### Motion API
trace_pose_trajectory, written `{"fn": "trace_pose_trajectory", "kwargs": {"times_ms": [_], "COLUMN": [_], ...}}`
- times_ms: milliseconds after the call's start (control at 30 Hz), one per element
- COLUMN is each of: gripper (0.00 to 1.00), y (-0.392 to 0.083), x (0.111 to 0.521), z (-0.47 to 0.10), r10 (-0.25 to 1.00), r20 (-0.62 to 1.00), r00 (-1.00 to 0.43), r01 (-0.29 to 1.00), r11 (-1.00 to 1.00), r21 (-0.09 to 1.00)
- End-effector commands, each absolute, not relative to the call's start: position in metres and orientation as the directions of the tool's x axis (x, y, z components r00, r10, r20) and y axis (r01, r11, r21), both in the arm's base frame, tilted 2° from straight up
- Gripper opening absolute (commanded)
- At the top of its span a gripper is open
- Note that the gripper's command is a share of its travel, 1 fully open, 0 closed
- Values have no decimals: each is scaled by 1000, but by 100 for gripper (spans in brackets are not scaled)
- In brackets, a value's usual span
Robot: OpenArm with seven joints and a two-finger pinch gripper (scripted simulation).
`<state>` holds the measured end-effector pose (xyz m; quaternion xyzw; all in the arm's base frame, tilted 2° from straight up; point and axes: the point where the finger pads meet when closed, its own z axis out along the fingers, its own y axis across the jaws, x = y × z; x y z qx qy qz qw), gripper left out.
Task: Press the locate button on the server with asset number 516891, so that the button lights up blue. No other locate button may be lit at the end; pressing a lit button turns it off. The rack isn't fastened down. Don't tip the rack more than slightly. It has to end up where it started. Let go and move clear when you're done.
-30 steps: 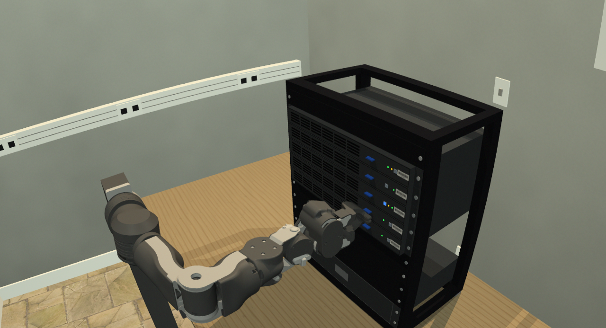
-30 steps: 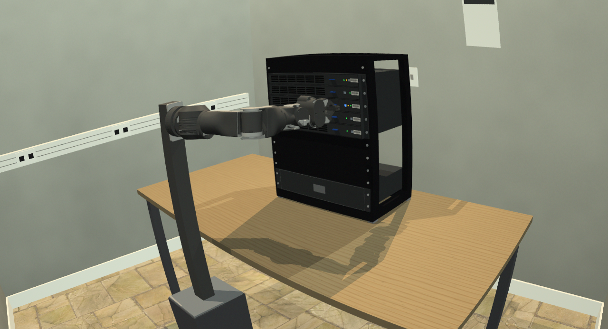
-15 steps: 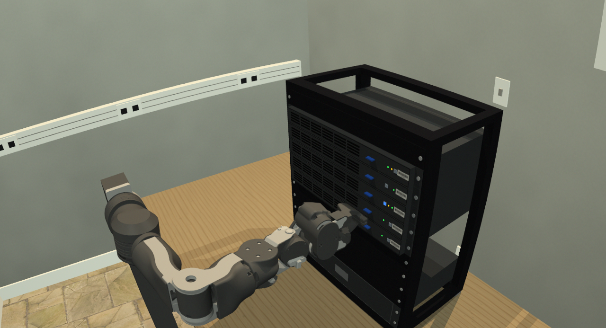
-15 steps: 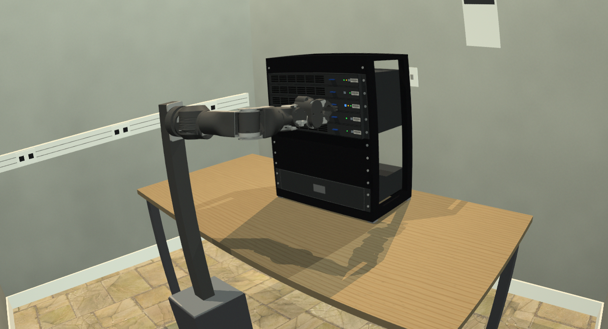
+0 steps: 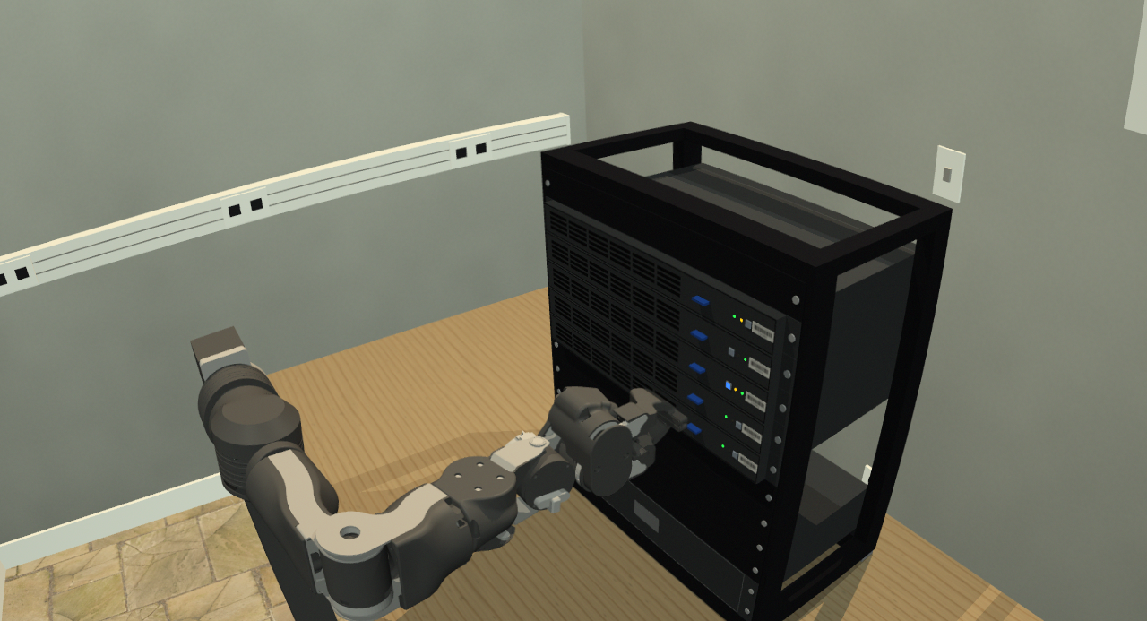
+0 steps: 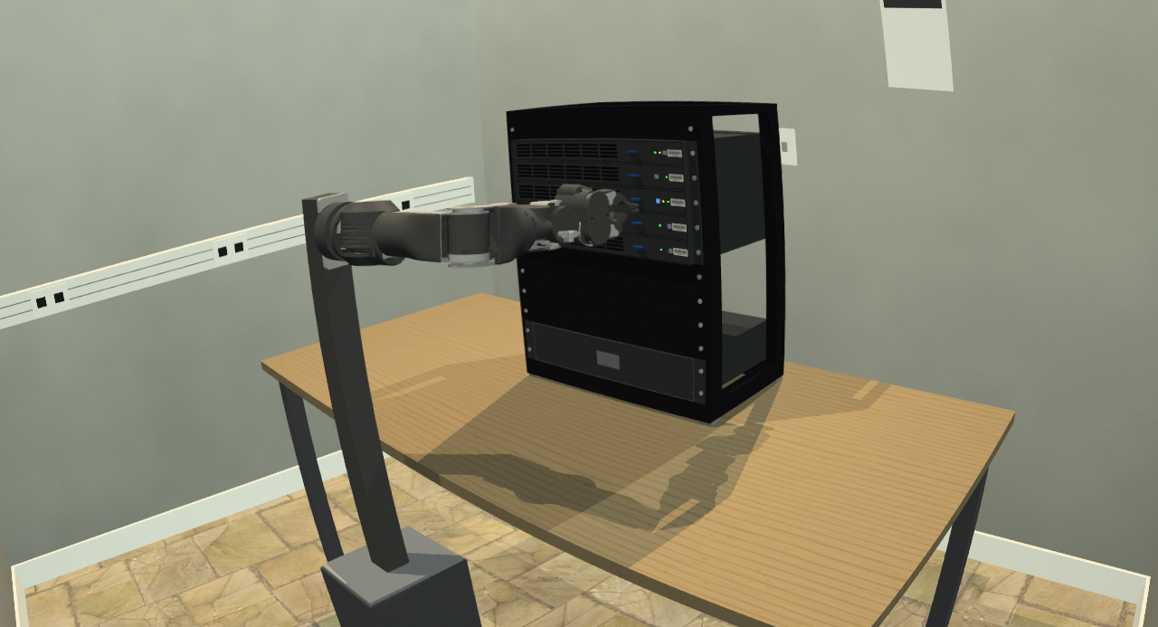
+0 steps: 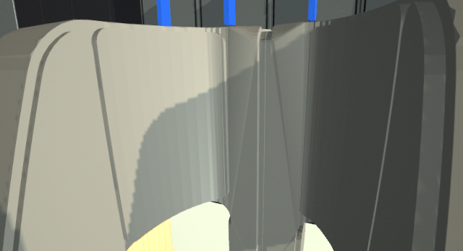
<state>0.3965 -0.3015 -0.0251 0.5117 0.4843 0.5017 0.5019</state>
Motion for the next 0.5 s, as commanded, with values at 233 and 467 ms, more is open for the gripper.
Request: {"fn": "trace_pose_trajectory", "kwargs": {"times_ms": [233,467], "gripper": [0,0], "y": [-302,-301], "x": [385,371], "z": [-26,-26], "r10": [999,999], "r20": [28,28], "r00": [32,32], "r01": [-11,-11], "r11": [-28,-28], "r21": [1000,1000]}}
